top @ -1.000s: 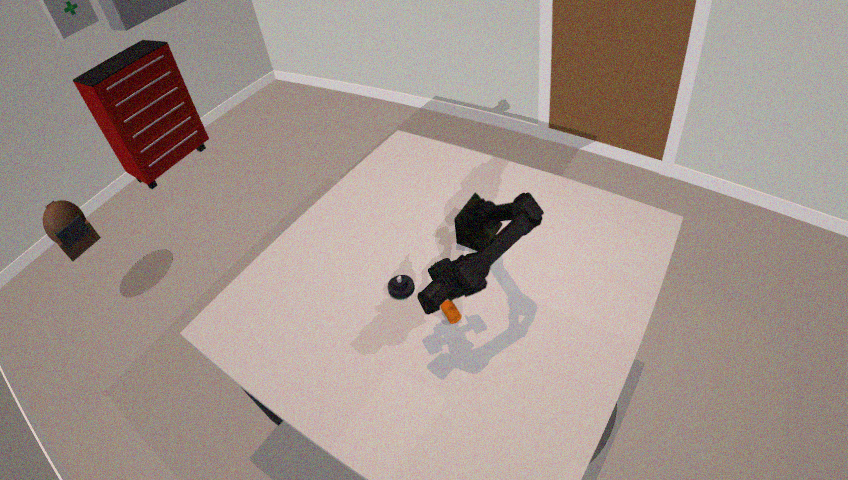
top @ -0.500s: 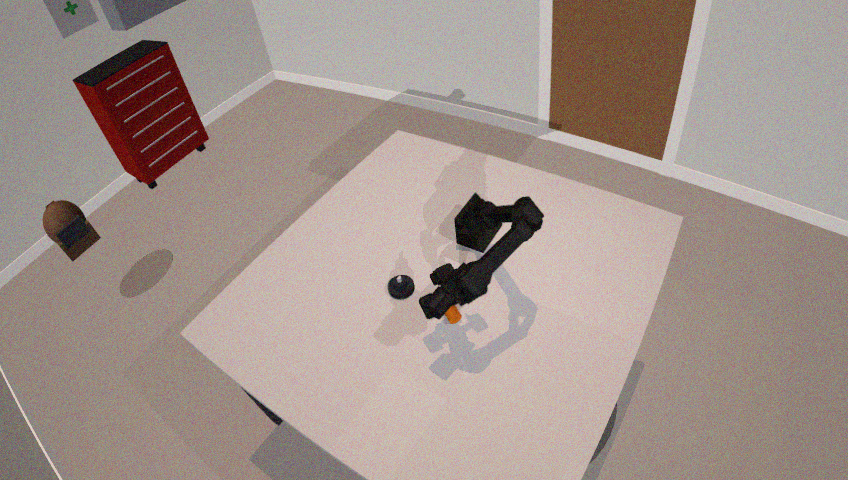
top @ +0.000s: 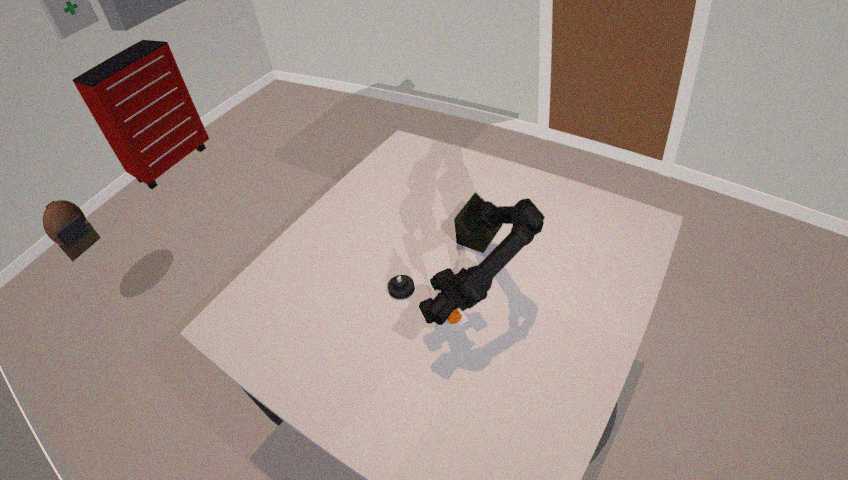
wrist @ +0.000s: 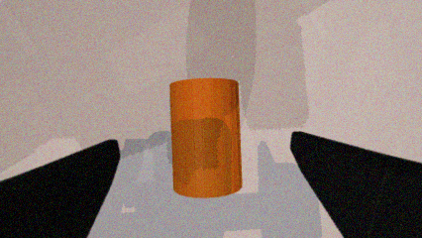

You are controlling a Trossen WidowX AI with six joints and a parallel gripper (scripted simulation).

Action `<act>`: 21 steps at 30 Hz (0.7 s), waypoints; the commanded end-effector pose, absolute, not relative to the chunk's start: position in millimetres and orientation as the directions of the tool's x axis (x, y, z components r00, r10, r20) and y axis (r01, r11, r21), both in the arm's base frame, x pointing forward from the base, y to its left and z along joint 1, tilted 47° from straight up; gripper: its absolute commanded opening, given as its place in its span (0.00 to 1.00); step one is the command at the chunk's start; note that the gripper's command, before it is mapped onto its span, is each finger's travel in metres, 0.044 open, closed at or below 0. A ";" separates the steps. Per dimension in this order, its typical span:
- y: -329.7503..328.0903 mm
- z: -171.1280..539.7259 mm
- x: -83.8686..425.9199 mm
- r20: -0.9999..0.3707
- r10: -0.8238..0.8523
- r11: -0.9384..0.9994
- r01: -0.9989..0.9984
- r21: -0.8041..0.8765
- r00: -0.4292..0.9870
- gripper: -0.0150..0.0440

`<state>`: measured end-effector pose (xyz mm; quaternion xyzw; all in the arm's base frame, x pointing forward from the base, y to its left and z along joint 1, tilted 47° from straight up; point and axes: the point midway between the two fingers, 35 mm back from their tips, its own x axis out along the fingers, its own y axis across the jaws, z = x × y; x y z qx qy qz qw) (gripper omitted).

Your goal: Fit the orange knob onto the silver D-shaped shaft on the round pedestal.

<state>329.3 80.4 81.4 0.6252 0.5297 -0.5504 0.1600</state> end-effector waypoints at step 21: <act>99.3 63.8 329.4 -0.854 0.493 -0.393 0.834 -0.388 -0.165 0.69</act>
